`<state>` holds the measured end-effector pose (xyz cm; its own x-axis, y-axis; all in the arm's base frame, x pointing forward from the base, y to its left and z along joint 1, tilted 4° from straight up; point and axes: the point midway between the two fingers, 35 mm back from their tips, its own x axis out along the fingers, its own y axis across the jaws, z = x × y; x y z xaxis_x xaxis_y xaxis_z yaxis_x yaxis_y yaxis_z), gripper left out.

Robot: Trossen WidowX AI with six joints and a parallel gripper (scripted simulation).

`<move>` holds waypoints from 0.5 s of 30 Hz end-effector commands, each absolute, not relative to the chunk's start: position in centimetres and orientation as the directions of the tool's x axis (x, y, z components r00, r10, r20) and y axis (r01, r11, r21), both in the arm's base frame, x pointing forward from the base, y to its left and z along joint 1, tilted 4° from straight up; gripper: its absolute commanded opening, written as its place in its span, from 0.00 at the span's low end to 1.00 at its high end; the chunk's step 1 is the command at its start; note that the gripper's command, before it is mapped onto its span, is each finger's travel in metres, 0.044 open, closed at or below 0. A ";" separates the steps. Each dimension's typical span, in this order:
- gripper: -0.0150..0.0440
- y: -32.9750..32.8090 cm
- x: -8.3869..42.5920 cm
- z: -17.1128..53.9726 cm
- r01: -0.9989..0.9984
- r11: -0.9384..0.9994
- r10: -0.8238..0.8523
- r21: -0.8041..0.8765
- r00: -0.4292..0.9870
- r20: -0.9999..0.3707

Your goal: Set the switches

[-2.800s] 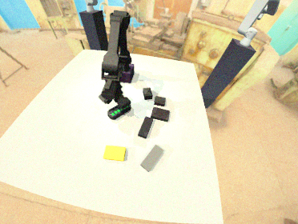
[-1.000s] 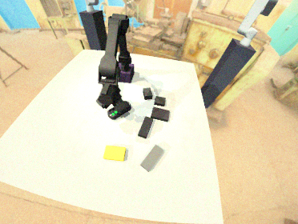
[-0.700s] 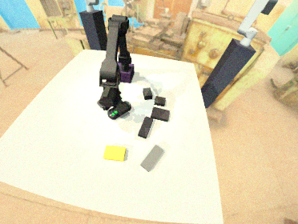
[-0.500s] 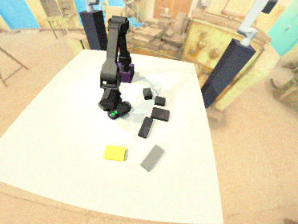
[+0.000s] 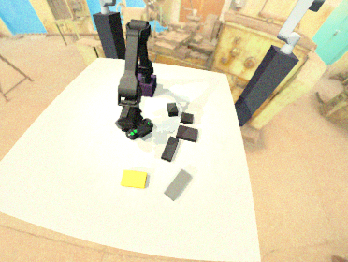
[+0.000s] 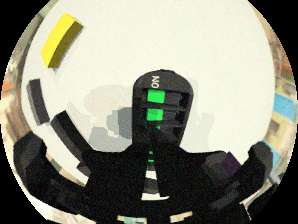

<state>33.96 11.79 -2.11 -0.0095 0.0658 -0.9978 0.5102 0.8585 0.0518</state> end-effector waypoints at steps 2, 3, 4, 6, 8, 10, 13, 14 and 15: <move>0.25 11.8 33.9 -2.2 0.514 0.856 0.068 0.052 -0.012 -0.998; 0.25 11.8 34.0 -1.9 0.510 0.858 0.066 0.051 -0.011 -0.998; 0.25 11.7 34.0 -1.2 0.511 0.858 0.066 0.051 -0.011 -0.998; 0.25 11.6 34.0 1.3 0.513 0.857 0.067 0.052 -0.011 -0.998; 0.25 11.5 34.0 2.3 0.514 0.856 0.068 0.052 -0.012 -0.998; 0.25 11.5 34.0 2.3 0.514 0.856 0.068 0.052 -0.012 -0.998; 0.25 11.4 34.1 2.3 0.514 0.856 0.067 0.052 -0.012 -0.998; 0.25 11.2 34.5 2.3 0.514 0.856 0.067 0.052 -0.011 -0.998; 0.25 10.8 35.1 2.3 0.514 0.856 0.067 0.052 -0.011 -0.998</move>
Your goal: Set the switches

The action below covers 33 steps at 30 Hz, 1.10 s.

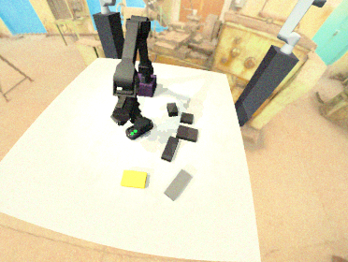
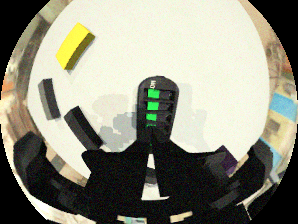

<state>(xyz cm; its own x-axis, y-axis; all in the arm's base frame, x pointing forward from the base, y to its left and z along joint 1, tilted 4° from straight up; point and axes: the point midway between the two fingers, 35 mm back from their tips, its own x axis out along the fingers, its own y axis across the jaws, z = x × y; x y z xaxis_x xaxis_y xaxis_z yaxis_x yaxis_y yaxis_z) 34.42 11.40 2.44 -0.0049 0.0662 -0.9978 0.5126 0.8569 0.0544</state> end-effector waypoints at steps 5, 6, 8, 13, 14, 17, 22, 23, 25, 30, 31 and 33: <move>0.25 10.5 35.7 2.1 0.514 0.856 0.067 0.052 -0.010 -0.998; 0.25 10.5 35.7 2.0 0.514 0.856 0.067 0.052 -0.010 -0.998; 0.25 10.5 35.7 1.6 0.514 0.856 0.067 0.052 -0.010 -0.998; 0.25 10.6 35.7 0.8 0.513 0.857 0.067 0.052 -0.010 -0.998; 0.25 10.6 35.7 0.7 0.513 0.857 0.067 0.052 -0.010 -0.998; 0.25 10.6 35.7 0.2 0.513 0.857 0.067 0.052 -0.010 -0.998; 0.25 10.7 35.7 -0.7 0.512 0.857 0.067 0.052 -0.010 -0.998; 0.25 10.7 35.7 -0.8 0.512 0.857 0.067 0.052 -0.010 -0.998; 0.25 10.7 35.7 -1.2 0.512 0.857 0.067 0.052 -0.010 -0.998; 0.25 10.8 35.6 -1.6 0.512 0.858 0.067 0.052 -0.011 -0.998; 0.25 10.8 35.6 -1.8 0.512 0.858 0.067 0.052 -0.011 -0.998; 0.25 10.8 35.6 -2.2 0.512 0.858 0.067 0.052 -0.011 -0.998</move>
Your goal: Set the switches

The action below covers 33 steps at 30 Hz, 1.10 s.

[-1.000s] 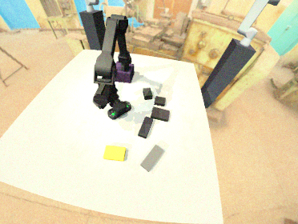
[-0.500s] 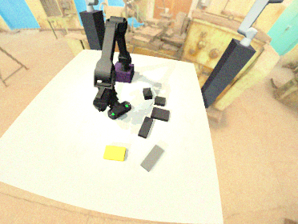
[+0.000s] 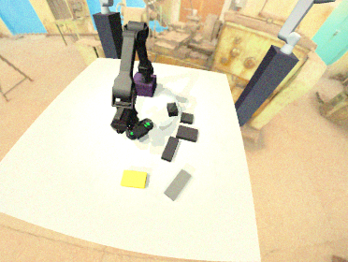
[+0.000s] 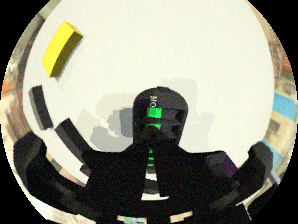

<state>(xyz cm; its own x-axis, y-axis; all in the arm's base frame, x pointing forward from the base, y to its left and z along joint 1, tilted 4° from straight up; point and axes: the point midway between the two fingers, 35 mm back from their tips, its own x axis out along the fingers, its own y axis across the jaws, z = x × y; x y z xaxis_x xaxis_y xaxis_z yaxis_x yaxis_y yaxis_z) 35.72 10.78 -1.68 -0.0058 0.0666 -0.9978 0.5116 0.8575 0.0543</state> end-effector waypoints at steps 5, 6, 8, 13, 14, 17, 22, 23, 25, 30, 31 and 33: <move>0.25 10.8 35.6 -2.2 0.512 0.858 0.067 0.052 -0.011 -0.998; 0.25 10.8 35.6 -2.2 0.512 0.858 0.067 0.052 -0.011 -0.998; 0.25 10.8 35.6 -2.2 0.512 0.858 0.067 0.052 -0.011 -0.998; 0.25 10.8 35.6 -1.9 0.511 0.858 0.066 0.052 -0.010 -0.998; 0.25 10.8 35.7 -1.2 0.511 0.858 0.066 0.052 -0.010 -0.998; 0.25 10.5 35.7 2.0 0.512 0.858 0.067 0.052 -0.010 -0.998; 0.25 10.5 35.7 2.2 0.512 0.858 0.067 0.052 -0.010 -0.998; 0.25 10.5 35.6 2.3 0.512 0.858 0.067 0.052 -0.010 -0.998; 0.25 10.7 34.8 2.4 0.512 0.858 0.067 0.052 -0.011 -0.998; 0.25 11.0 32.5 2.5 0.512 0.858 0.067 0.051 -0.013 -0.998; 0.25 11.0 32.5 2.5 0.512 0.858 0.067 0.051 -0.013 -0.998; 0.25 11.1 32.6 2.6 0.512 0.858 0.067 0.051 -0.013 -0.998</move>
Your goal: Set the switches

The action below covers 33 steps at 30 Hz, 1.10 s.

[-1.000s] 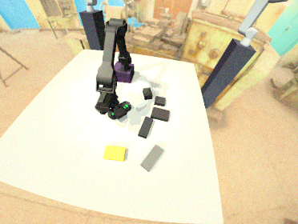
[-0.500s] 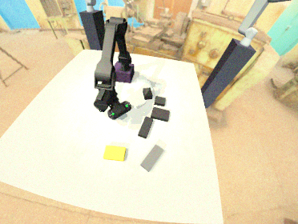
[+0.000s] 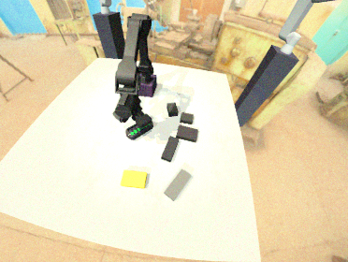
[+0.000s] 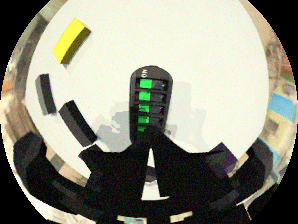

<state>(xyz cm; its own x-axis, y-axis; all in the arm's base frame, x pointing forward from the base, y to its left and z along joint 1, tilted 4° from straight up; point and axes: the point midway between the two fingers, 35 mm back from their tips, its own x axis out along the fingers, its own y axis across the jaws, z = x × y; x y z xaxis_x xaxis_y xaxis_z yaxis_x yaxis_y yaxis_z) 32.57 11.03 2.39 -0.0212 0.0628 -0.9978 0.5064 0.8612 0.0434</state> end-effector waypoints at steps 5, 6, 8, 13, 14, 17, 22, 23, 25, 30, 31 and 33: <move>0.25 11.1 32.6 2.6 0.510 0.859 0.066 0.049 -0.015 -0.998; 0.25 11.1 32.6 2.7 0.512 0.858 0.067 0.051 -0.013 -0.998; 0.25 11.1 32.6 2.7 0.512 0.858 0.067 0.051 -0.013 -0.998; 0.25 11.1 32.6 2.7 0.512 0.858 0.067 0.051 -0.013 -0.998; 0.25 11.1 32.6 2.7 0.512 0.858 0.067 0.051 -0.013 -0.998; 0.25 11.1 32.6 2.7 0.512 0.858 0.067 0.051 -0.013 -0.998; 0.25 11.1 32.6 2.7 0.512 0.858 0.067 0.051 -0.013 -0.998; 0.25 11.1 32.6 2.7 0.512 0.858 0.067 0.051 -0.013 -0.998; 0.25 10.9 32.5 2.5 0.512 0.857 0.077 0.062 -0.008 -0.997; 0.25 9.1 31.4 1.1 0.512 0.847 0.148 0.143 0.032 -0.988; 0.25 8.7 31.2 0.8 0.511 0.844 0.162 0.161 0.041 -0.986; 0.25 8.0 30.7 0.3 0.509 0.839 0.190 0.194 0.061 -0.980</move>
<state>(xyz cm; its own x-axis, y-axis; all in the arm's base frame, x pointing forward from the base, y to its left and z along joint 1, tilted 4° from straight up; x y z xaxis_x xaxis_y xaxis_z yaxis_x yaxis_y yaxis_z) 31.26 8.74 0.76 0.0375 0.1558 -0.9871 0.5151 0.8434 0.1527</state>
